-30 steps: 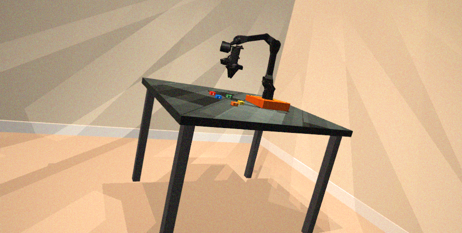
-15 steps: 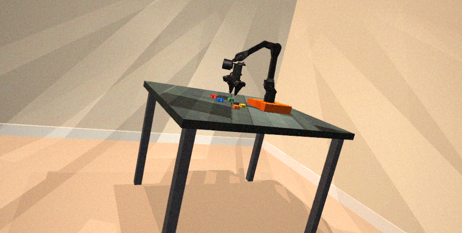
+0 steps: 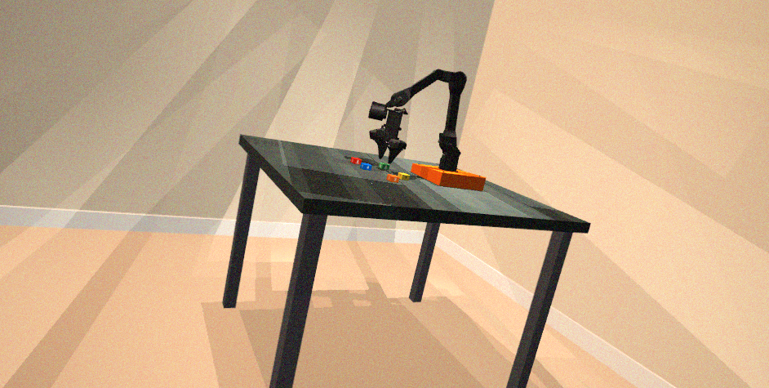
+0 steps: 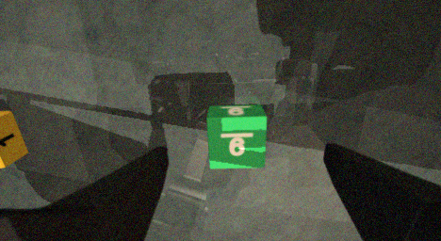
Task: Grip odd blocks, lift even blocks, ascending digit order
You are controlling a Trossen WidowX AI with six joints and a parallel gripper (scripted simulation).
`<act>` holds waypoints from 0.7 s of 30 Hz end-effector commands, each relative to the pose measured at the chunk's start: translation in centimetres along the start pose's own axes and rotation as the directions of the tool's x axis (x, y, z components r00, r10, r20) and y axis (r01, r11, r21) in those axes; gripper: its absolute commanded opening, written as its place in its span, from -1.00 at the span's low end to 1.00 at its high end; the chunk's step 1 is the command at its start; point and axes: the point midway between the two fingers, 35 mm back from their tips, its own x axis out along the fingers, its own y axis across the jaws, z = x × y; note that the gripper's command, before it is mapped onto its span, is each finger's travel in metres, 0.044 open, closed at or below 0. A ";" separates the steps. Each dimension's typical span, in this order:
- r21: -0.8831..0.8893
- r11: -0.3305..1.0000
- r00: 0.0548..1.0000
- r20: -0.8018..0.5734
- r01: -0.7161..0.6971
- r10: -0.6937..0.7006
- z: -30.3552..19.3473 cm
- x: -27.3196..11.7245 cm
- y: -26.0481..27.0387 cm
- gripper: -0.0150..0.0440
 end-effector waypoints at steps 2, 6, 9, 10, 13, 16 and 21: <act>-0.005 1.000 1.000 -0.004 -0.006 0.006 -0.1 0.9 0.1 0.86; -0.005 1.000 1.000 -0.004 -0.006 0.006 -0.2 1.5 0.1 0.86; -0.005 1.000 1.000 -0.004 -0.006 0.006 -0.2 2.0 0.1 0.86; -0.005 1.000 1.000 -0.004 -0.006 0.006 -0.2 2.1 0.1 0.86; -0.005 1.000 1.000 -0.004 -0.006 0.006 -0.2 2.1 0.1 0.69; -0.005 1.000 1.000 -0.004 -0.006 0.006 -0.2 2.1 0.1 0.42; -0.005 1.000 1.000 -0.004 -0.006 0.006 -0.2 2.1 0.1 -0.03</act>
